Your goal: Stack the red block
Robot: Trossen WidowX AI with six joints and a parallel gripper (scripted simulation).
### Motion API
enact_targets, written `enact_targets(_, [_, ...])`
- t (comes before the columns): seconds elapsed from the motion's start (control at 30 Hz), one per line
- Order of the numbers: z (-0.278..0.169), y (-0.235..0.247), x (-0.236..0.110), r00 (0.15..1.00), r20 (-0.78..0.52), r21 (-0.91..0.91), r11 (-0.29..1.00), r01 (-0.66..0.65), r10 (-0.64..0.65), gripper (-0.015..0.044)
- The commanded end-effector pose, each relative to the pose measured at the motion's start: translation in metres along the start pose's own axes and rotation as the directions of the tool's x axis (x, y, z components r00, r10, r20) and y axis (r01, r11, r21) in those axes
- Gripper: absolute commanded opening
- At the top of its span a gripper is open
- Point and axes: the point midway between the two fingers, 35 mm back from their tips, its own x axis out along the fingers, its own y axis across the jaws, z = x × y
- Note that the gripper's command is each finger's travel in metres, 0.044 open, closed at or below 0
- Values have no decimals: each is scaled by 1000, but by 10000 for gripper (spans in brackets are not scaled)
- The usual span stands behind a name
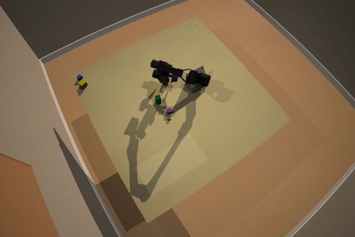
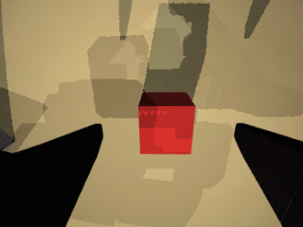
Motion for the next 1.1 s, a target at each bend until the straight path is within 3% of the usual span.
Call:
enact_targets(0.0, [0,1,8,1000,6,10,1000,-3,3,440])
enact_targets(0.43, [0,2,28,1000,7,9,1000,-4,4,440])
enact_targets(0.93, [0,2,27,1000,7,9,1000,-4,4,440])
enact_targets(1.07, [0,2,27,1000,7,9,1000,-4,4,335])
